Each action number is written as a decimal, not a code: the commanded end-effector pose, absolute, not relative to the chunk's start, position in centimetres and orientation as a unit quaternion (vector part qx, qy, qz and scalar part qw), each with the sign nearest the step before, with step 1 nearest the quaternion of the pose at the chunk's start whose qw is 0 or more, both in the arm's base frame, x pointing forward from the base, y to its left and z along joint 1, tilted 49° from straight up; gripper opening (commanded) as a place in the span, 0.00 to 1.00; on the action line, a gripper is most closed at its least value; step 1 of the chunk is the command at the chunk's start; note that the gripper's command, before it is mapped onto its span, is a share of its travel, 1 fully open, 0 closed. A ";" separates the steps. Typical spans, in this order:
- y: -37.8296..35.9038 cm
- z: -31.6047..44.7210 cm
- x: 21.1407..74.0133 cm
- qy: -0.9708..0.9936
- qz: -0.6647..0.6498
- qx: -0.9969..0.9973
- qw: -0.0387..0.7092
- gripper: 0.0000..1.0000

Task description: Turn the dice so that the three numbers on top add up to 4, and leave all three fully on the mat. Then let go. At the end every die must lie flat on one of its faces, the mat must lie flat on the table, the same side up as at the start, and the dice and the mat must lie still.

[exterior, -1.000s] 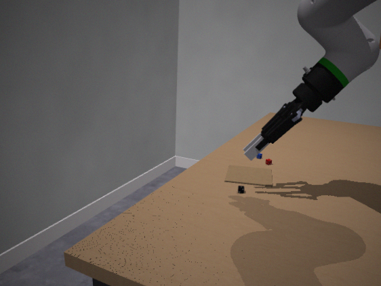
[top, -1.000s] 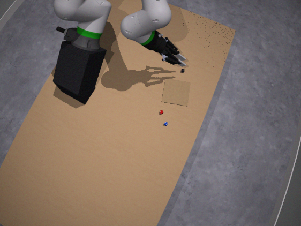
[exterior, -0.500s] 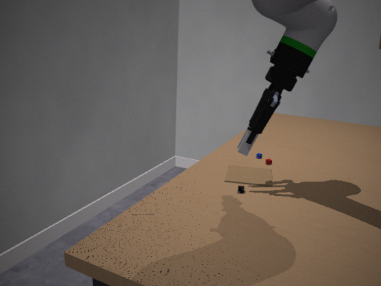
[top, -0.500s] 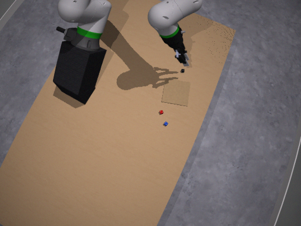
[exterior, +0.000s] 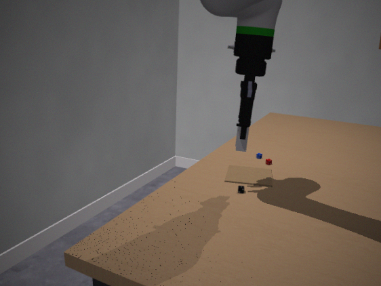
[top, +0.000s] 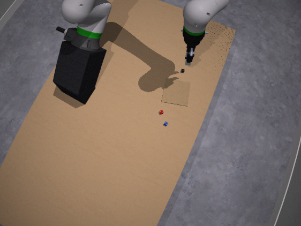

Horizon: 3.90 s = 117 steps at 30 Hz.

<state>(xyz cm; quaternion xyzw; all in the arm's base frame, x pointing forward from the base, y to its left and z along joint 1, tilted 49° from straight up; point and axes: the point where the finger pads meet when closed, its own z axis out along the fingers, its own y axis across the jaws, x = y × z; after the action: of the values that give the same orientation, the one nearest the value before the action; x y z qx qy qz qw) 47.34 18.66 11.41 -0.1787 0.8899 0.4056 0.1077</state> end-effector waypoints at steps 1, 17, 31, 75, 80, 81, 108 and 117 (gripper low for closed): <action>18.7 11.6 47.5 0.891 0.404 -0.187 0.086 0.19; 19.0 11.4 47.4 0.900 0.409 -0.138 0.064 1.00; 19.9 10.5 47.2 0.908 0.415 0.052 -0.023 1.00; 22.2 8.2 46.3 0.757 0.348 0.503 -0.232 0.19; 22.2 8.2 46.3 0.757 0.348 0.503 -0.232 0.19; 22.2 8.2 46.3 0.757 0.348 0.503 -0.232 0.19; 22.2 8.2 46.3 0.757 0.348 0.503 -0.232 0.19; 22.4 8.1 46.3 0.757 0.348 0.503 -0.232 0.19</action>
<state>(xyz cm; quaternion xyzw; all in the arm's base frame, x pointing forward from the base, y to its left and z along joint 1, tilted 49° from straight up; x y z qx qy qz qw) 46.25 22.31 8.10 0.5026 0.7566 0.3476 -0.2326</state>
